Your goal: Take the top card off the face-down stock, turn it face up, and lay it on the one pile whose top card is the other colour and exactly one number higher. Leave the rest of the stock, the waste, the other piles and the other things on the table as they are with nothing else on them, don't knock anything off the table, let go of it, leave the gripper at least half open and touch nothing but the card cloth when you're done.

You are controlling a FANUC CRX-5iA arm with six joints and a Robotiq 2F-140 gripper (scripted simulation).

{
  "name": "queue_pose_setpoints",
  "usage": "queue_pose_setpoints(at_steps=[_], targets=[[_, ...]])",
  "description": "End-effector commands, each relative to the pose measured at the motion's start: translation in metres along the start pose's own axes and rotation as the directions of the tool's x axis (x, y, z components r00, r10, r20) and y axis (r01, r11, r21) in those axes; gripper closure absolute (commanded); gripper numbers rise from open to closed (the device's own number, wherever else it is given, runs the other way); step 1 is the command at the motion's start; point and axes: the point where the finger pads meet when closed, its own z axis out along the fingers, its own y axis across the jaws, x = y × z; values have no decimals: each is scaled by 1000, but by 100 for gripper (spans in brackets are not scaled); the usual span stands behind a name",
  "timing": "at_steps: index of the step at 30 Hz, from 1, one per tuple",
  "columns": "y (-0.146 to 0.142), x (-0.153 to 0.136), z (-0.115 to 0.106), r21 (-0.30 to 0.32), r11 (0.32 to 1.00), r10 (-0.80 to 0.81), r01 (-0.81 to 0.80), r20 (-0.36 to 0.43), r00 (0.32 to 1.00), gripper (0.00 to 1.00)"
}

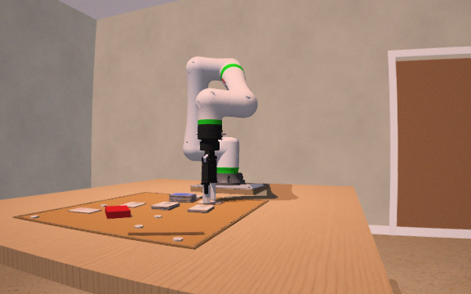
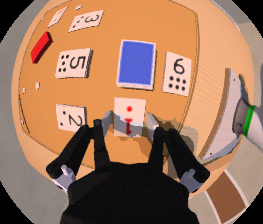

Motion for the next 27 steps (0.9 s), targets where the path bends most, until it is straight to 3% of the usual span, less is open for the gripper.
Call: queue_pose_setpoints(at_steps=[1, 22, 23, 27], targets=[[0, 0, 0, 0, 1000, 0, 0, 0, 1000, 50], [0, 0, 3, 0, 1000, 0, 0, 0, 1000, 50], [0, 0, 3, 0, 1000, 0, 0, 0, 1000, 57], [0, 0, 3, 0, 1000, 0, 0, 0, 1000, 57]])
